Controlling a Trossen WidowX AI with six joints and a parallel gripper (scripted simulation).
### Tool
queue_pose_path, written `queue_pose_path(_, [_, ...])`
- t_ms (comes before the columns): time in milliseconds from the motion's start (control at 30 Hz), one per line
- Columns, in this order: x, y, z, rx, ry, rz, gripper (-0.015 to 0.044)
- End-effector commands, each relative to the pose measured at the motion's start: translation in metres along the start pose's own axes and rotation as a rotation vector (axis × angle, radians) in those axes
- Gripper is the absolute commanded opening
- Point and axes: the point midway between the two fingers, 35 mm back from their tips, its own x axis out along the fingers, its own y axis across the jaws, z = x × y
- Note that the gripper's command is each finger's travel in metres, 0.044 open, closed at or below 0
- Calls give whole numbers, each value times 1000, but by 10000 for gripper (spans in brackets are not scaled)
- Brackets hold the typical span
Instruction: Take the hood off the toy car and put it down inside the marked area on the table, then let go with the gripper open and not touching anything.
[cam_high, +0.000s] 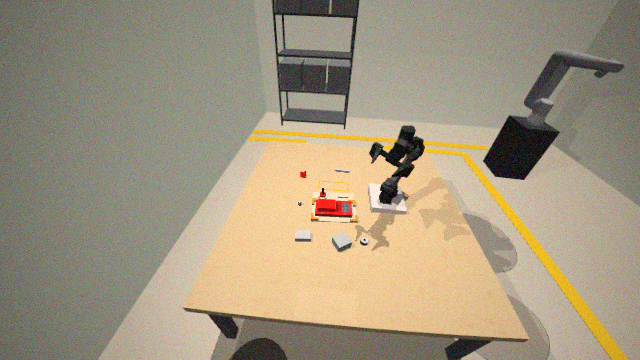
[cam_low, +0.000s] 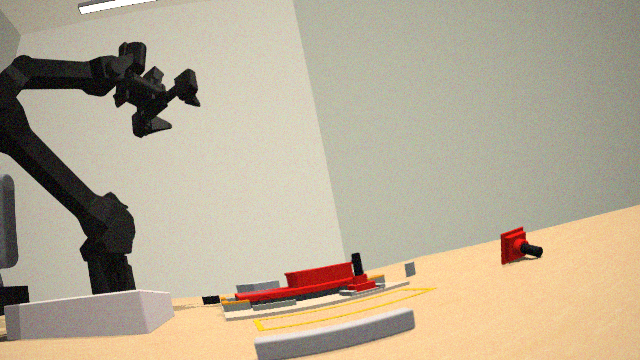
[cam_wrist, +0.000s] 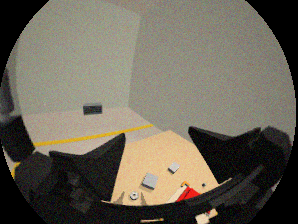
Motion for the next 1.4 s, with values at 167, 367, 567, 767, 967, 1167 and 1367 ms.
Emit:
queue_pose_path(167, [41,-29,-39,87,257,-90,440])
queue_pose_path(367, [77,-78,-104,241,589,-222,440])
queue_pose_path(567, [86,-128,-177,420,908,-351,440])
queue_pose_path(767, [70,-173,-252,645,1210,-471,440])
queue_pose_path(967, [39,-201,-317,878,1460,-560,440])
queue_pose_path(1167, [36,-196,-318,886,1468,-562,440])
queue_pose_path(1367, [36,-196,-320,886,1468,-562,440])
